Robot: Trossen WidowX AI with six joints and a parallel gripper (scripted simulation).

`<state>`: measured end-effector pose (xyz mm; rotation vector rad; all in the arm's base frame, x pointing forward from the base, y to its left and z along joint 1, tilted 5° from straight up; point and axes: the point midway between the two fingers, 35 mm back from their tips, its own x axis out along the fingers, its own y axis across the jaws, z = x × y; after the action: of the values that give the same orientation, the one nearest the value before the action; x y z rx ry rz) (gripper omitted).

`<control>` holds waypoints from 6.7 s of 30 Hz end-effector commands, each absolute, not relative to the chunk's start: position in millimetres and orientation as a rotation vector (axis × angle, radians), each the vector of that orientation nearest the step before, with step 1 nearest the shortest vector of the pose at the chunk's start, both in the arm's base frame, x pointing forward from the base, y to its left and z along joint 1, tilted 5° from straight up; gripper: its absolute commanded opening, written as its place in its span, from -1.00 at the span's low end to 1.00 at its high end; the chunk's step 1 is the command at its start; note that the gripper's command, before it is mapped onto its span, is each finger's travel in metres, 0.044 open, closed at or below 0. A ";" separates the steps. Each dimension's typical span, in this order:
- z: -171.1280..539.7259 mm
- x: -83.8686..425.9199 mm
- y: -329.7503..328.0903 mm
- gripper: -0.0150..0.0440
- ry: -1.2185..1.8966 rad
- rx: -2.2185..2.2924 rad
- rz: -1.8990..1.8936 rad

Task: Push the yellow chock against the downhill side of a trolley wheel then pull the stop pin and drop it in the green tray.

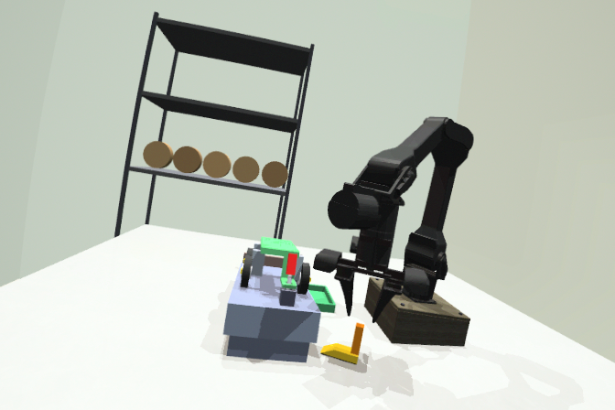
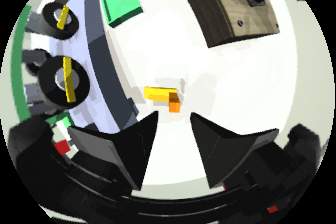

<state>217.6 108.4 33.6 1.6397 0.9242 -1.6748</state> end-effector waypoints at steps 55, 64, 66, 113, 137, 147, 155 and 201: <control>-11.6 214.3 109.4 -0.49 0.922 1.634 -1.682; 18.7 210.7 106.5 -0.49 0.916 1.630 -1.688; 25.7 210.2 106.1 -0.49 0.916 1.630 -1.688; 129.8 220.9 103.1 -0.49 1.014 1.535 -1.583; 129.8 221.0 103.0 -0.49 1.420 0.968 -0.964; 129.8 221.1 103.0 -0.49 1.526 0.710 -0.689; 129.8 221.1 103.0 -0.49 1.583 0.501 -0.468; 119.1 227.6 4.9 -0.49 1.626 0.164 -0.128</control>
<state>227.9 16.9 120.6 0.1705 1.6280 -0.1247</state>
